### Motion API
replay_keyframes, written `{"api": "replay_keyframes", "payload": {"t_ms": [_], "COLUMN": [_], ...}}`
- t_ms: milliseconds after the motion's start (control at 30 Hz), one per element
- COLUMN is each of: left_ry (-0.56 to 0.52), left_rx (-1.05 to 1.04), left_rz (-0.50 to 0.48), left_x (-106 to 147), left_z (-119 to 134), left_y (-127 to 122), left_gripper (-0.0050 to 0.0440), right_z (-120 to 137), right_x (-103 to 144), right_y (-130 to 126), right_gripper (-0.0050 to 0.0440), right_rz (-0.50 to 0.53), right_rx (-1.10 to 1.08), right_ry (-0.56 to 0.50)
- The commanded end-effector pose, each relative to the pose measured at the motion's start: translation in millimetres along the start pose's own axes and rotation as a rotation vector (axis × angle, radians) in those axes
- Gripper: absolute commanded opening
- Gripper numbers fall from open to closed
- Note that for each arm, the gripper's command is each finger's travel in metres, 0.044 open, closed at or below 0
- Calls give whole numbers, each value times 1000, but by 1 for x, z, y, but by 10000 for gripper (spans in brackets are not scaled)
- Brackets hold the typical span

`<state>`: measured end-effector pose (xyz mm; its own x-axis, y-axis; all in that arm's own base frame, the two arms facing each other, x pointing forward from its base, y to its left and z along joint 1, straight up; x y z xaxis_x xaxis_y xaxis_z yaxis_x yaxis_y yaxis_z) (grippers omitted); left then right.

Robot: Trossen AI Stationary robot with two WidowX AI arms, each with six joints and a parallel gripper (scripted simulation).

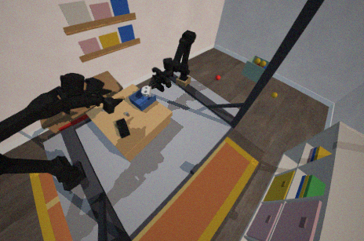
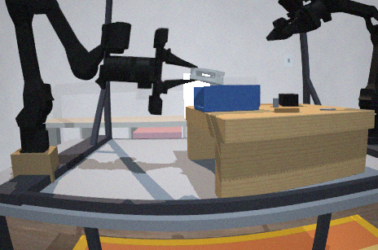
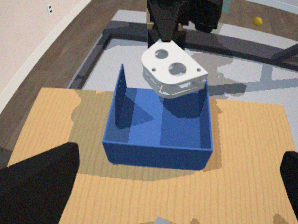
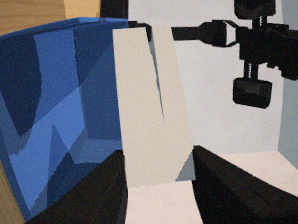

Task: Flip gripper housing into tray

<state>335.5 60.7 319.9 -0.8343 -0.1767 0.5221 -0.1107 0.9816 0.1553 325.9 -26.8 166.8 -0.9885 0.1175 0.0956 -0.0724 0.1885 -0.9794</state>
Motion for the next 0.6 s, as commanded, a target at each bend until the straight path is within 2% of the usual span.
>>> {"api": "replay_keyframes", "payload": {"t_ms": [0,567], "left_ry": [-27,-27], "left_rx": [7,7], "left_rz": [-1,-1], "left_x": [7,7], "left_z": [-6,-6], "left_y": [1,1], "left_gripper": [439,439], "right_z": [1,2], "right_x": [-1,-3], "right_y": [1,12], "right_gripper": [110,110], "right_rz": [8,8], "right_rx": [4,4], "right_ry": [3,3]}}
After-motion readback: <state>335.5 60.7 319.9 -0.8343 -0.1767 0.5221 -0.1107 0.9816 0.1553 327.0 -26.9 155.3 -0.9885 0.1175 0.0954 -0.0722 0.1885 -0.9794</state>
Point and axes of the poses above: on each arm, the point midway between the two fingers, 35 mm back from their tips, its own x axis back along the fingers, its own y axis across the jaws, z = x × y, the point moved 3 cm from there along x, back along the fingers, and after that the axes turned 10 degrees about -x, right-handed, at the moved point
